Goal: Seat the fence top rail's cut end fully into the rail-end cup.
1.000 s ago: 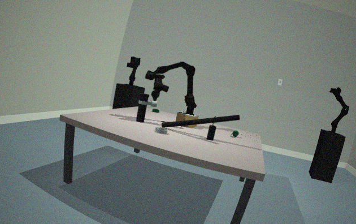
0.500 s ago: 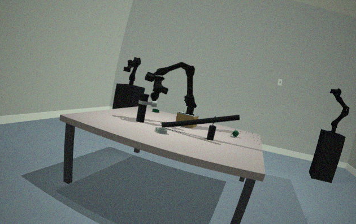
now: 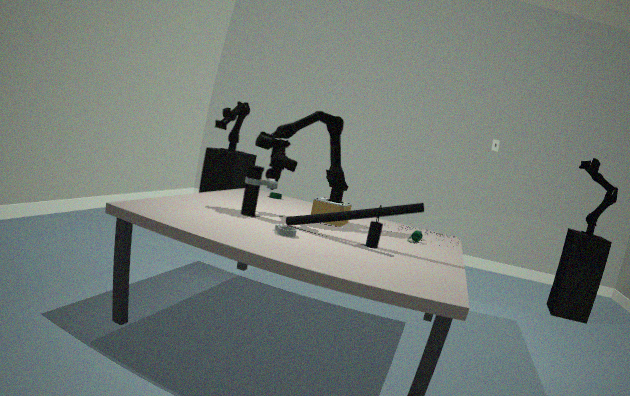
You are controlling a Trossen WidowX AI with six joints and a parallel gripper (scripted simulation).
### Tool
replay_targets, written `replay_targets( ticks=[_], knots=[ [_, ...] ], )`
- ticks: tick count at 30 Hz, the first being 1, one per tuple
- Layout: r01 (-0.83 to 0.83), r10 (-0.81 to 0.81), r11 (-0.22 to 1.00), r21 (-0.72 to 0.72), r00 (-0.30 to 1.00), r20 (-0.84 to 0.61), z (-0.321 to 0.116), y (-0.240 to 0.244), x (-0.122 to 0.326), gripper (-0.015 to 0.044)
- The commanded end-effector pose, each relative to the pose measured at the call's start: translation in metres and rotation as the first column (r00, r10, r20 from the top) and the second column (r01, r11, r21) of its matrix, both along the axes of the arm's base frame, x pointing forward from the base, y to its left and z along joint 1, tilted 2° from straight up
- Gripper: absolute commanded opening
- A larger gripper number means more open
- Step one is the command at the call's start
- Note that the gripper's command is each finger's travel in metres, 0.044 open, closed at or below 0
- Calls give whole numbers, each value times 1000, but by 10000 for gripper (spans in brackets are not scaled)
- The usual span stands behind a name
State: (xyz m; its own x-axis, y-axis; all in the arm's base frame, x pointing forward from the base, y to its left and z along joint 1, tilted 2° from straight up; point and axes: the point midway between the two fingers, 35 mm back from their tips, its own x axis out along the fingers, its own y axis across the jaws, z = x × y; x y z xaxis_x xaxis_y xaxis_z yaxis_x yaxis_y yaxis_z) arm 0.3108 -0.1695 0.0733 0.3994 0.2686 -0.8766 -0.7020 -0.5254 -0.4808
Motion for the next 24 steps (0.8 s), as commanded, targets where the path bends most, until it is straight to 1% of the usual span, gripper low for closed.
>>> replay_targets(
  ticks=[1,16,24],
  knots=[
    [5,-5,1000,6,1000,-11,-8,2,1,440],
    [5,-5,1000,6,1000,-10,-26,9,8,440],
    [5,-5,1000,6,1000,-10,-26,9,8,230]
  ],
)
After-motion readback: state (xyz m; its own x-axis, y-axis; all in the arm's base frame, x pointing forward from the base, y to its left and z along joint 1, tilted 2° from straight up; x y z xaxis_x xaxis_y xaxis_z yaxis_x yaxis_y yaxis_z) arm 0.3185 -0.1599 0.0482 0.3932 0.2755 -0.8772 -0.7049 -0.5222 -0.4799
